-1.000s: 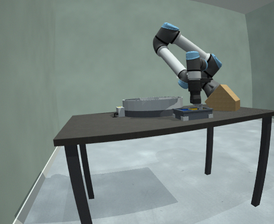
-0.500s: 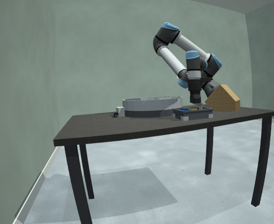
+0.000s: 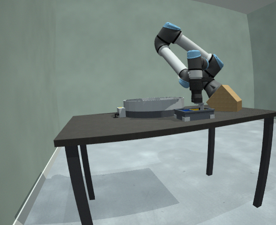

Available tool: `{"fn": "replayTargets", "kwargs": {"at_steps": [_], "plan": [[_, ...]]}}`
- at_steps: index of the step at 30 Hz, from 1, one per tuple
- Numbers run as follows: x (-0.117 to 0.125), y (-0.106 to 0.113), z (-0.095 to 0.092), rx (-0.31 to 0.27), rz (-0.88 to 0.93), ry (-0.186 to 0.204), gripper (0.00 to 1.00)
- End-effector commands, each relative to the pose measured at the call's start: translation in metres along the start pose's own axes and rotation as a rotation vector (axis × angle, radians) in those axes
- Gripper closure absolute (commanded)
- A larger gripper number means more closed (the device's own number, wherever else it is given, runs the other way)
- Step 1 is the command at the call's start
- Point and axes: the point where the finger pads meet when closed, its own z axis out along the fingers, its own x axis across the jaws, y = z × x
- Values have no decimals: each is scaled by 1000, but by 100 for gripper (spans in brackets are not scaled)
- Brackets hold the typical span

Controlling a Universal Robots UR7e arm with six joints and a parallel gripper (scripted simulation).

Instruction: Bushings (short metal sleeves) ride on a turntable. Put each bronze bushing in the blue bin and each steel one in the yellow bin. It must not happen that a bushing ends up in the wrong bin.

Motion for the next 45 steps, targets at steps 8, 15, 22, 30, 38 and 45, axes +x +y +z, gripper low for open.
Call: {"fn": "replayTargets", "kwargs": {"at_steps": [8,15,22,30,38,45], "plan": [[0,0,-4,-1,0,1,58],[0,0,-7,-1,0,1,58],[0,0,-8,-1,0,1,58],[0,0,-9,-1,0,1,58],[0,0,-13,-1,0,1,58],[0,0,-13,-1,0,1,58]]}}
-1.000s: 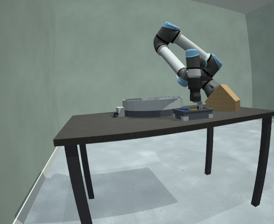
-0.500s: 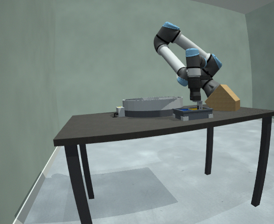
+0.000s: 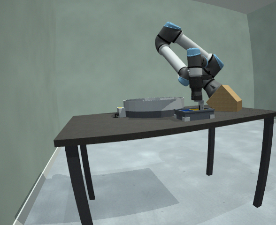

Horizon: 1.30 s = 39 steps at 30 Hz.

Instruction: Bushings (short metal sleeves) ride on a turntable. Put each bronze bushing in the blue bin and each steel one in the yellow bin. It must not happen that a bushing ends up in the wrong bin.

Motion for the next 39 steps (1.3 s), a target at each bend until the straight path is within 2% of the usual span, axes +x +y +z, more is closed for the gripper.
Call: {"fn": "replayTargets", "kwargs": {"at_steps": [1,19,24,27,32,37,39], "plan": [[0,0,-1,-1,0,1,58],[0,0,-6,-1,0,1,58],[0,0,-46,-1,0,1,58],[0,0,-46,-1,0,1,58],[0,0,-86,-1,0,1,58],[0,0,-86,-1,0,1,58],[0,0,-102,-1,0,1,58]]}}
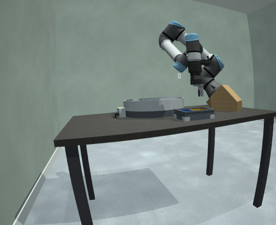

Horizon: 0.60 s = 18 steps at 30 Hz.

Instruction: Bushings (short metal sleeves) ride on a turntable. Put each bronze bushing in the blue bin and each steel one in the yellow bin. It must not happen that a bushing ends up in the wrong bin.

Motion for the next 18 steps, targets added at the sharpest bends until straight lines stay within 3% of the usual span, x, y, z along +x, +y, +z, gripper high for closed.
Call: {"fn": "replayTargets", "kwargs": {"at_steps": [1,3,18], "plan": [[0,0,-26,2,1,-3,58],[0,0,-42,2,1,-3,58],[0,0,-41,1,1,-2,58]]}}
